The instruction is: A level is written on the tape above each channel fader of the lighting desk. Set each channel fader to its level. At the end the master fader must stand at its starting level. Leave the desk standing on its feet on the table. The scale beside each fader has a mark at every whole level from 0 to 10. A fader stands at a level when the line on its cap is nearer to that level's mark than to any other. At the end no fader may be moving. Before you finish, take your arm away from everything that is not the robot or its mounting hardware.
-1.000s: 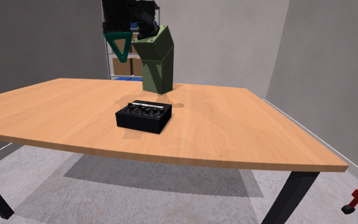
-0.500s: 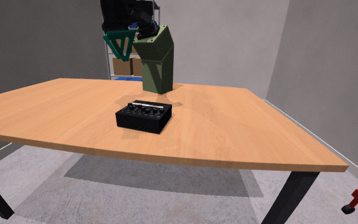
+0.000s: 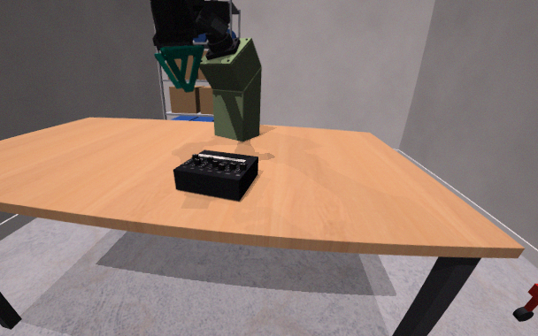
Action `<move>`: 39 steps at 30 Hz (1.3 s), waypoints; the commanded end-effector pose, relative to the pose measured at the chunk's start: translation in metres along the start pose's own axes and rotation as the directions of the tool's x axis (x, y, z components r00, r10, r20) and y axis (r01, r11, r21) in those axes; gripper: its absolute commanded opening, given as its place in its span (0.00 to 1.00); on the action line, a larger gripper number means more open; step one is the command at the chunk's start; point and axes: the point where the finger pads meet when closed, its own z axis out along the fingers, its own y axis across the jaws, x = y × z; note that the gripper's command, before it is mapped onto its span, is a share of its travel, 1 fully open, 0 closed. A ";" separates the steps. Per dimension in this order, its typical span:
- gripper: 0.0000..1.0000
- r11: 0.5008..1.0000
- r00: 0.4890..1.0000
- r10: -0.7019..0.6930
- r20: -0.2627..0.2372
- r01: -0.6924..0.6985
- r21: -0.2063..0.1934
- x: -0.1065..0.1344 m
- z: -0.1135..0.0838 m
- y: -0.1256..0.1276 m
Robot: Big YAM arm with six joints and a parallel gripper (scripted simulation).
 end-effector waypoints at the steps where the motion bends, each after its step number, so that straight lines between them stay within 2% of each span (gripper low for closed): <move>1: 1.00 1.000 1.000 -0.010 0.000 0.010 0.004 0.003 -0.002 0.000; 32: 1.00 1.000 1.000 -0.009 0.000 0.009 0.004 0.003 -0.001 0.000; 39: 1.00 0.996 0.996 0.091 0.000 -0.091 0.006 -0.010 0.005 -0.004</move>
